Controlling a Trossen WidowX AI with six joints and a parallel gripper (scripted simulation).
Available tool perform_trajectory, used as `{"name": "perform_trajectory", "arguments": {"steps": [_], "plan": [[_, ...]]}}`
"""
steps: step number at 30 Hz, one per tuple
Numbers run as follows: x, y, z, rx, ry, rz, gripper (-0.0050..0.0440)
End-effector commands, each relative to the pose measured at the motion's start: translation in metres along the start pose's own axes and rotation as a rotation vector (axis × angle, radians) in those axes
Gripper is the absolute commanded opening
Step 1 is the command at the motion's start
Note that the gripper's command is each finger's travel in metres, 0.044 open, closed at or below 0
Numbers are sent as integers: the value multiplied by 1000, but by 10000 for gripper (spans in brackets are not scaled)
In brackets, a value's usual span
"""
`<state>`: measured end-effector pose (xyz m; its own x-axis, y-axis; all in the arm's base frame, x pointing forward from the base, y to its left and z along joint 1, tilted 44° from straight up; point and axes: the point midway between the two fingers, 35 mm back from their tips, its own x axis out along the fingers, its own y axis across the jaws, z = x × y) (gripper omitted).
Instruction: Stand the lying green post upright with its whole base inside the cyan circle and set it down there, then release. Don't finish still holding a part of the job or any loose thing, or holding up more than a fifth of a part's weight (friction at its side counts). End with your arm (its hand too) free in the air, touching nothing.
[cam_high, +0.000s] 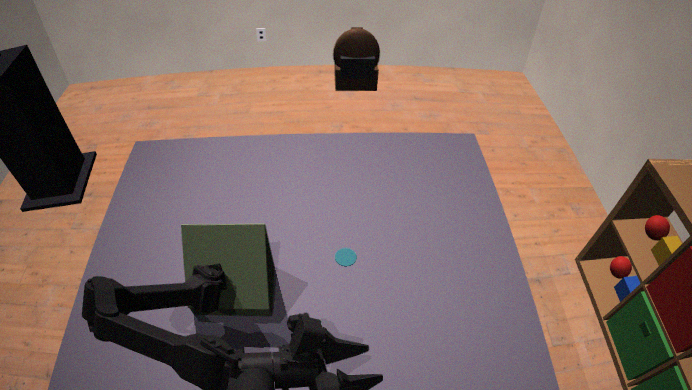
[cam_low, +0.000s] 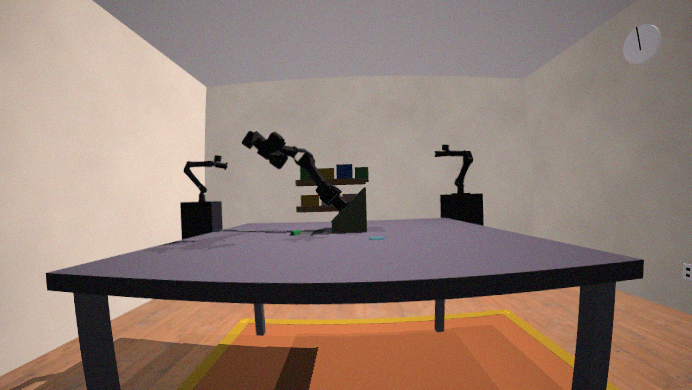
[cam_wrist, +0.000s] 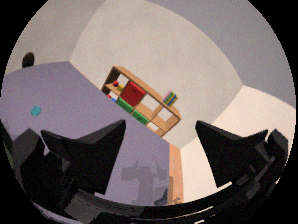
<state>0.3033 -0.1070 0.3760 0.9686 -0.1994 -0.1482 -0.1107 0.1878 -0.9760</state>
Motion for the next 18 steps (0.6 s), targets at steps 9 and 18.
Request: {"name": "perform_trajectory", "arguments": {"steps": [9,18], "plan": [[0,0,0,0,0,0,400],[1,2,-1,11,7,7,376]]}}
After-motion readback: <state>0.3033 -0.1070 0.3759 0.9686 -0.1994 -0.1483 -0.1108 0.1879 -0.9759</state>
